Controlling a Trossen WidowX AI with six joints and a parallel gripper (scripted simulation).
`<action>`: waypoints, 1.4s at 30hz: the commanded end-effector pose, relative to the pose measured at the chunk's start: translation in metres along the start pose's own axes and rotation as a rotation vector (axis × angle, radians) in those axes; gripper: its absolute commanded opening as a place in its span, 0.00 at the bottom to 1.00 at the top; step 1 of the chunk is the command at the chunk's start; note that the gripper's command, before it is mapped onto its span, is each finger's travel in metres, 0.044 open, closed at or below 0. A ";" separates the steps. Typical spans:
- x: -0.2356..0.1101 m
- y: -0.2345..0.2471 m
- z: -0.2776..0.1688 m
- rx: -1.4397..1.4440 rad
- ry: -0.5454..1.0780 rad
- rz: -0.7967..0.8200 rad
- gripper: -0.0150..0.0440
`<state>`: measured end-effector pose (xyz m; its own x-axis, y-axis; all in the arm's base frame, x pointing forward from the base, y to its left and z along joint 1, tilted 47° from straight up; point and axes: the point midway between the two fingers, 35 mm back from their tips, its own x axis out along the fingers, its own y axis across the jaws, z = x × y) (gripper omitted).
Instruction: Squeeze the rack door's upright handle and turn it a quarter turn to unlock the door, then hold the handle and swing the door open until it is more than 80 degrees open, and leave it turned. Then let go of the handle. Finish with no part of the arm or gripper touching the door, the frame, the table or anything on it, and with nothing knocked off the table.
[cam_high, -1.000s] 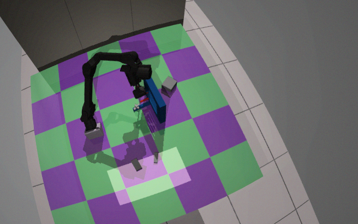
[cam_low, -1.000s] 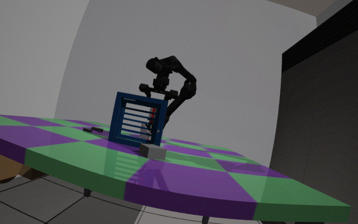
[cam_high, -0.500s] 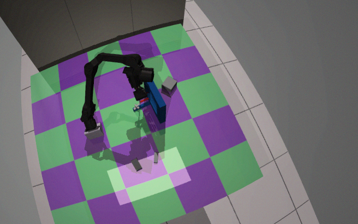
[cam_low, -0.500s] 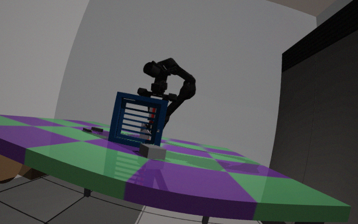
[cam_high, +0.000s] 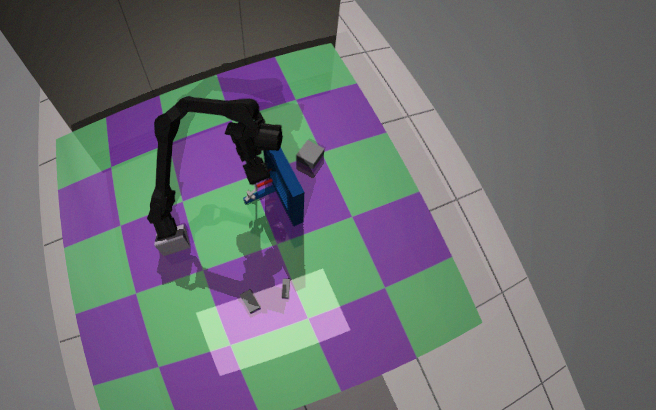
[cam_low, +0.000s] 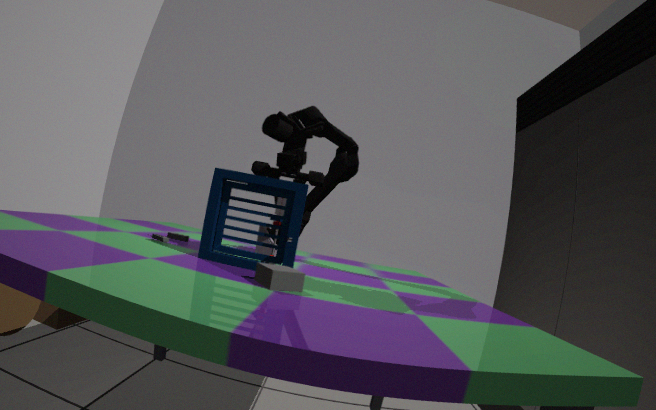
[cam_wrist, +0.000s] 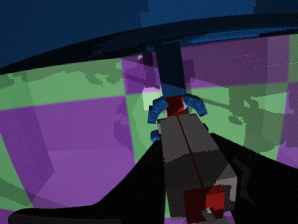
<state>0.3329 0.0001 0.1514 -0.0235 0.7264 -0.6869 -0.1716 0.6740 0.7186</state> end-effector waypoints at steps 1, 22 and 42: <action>0.001 0.000 0.000 -0.001 0.004 0.004 0.30; 0.001 0.000 0.000 -0.876 0.012 -0.005 0.30; 0.001 0.001 0.000 -1.875 0.031 0.002 0.30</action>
<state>0.3328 0.0008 0.1518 -0.0314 0.7170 -0.6964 -0.9474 -0.2434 -0.2080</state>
